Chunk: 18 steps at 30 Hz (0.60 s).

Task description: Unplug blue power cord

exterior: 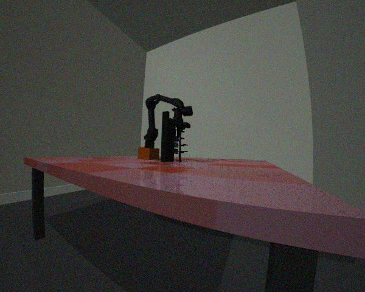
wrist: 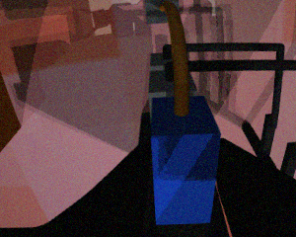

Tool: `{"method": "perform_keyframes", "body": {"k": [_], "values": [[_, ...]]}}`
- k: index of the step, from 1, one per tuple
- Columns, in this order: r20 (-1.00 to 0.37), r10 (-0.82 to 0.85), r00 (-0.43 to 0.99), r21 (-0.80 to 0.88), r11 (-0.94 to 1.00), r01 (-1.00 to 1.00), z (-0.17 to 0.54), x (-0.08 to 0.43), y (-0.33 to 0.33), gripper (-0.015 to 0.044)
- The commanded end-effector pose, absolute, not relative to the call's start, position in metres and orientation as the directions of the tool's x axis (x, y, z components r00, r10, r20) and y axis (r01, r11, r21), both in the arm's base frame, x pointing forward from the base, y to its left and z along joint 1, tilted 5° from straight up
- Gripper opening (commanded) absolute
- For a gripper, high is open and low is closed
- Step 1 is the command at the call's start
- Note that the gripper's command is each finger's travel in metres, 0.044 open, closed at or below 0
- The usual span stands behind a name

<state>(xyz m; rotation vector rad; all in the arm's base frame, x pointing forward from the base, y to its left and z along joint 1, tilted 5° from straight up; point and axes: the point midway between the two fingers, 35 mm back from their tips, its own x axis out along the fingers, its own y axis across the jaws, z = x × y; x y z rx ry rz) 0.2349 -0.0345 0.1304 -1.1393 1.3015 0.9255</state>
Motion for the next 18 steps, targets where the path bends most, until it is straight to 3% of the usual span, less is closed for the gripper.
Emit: {"method": "perform_keyframes", "body": {"k": [1,12,18], "values": [[-0.994,-0.020,0.104,-0.106,0.202,-0.974,0.132,0.241,-0.006,0.0000],[-0.995,-0.018,0.103,-0.105,0.201,-0.974,0.133,0.243,0.012,0.0000],[-0.995,-0.018,0.103,-0.104,0.199,-0.974,0.132,0.239,0.001,0.0158]]}}
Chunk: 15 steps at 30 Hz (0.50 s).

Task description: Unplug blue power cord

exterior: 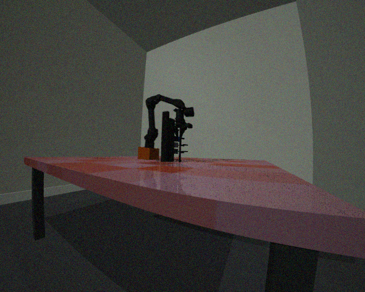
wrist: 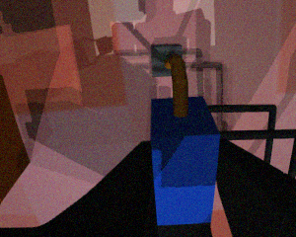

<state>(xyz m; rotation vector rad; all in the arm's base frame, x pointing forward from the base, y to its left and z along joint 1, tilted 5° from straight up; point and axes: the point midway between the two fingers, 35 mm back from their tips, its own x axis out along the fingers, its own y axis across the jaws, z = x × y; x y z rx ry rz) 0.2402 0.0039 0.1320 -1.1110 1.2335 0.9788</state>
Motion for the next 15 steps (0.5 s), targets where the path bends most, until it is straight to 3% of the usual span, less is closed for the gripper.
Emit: {"method": "perform_keyframes", "body": {"k": [1,11,15], "values": [[-0.995,-0.018,0.103,-0.104,0.199,-0.974,0.132,0.239,0.001,0.0184],[-0.995,-0.017,0.102,-0.104,0.199,-0.974,0.134,0.242,0.011,0.0440],[-0.995,-0.015,0.103,-0.104,0.199,-0.974,0.141,0.248,0.044,0.0440]]}}
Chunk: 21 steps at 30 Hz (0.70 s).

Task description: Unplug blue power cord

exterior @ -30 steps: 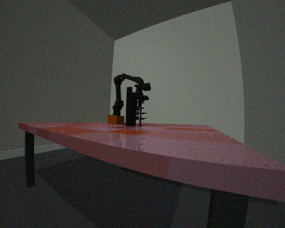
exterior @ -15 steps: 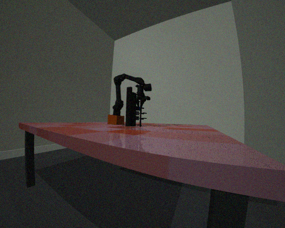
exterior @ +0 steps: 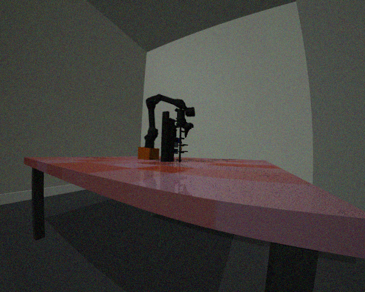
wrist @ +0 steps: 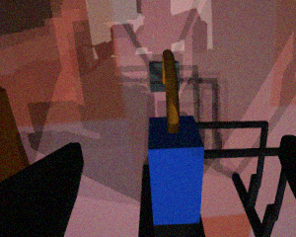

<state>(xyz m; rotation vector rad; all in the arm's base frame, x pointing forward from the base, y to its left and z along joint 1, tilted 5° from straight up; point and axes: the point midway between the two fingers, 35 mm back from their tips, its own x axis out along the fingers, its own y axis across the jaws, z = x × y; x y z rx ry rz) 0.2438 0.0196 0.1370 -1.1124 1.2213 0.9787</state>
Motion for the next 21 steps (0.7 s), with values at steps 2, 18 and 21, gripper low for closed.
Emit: {"method": "perform_keyframes", "body": {"k": [2,18,21], "values": [[-0.995,-0.013,0.103,-0.104,0.199,-0.974,0.1436,0.2496,0.0588,0.0440],[-0.995,-0.013,0.103,-0.104,0.199,-0.974,0.1440,0.2497,0.0607,0.0440],[-0.995,-0.013,0.103,-0.104,0.199,-0.974,0.1440,0.2497,0.0607,0.0440]]}}
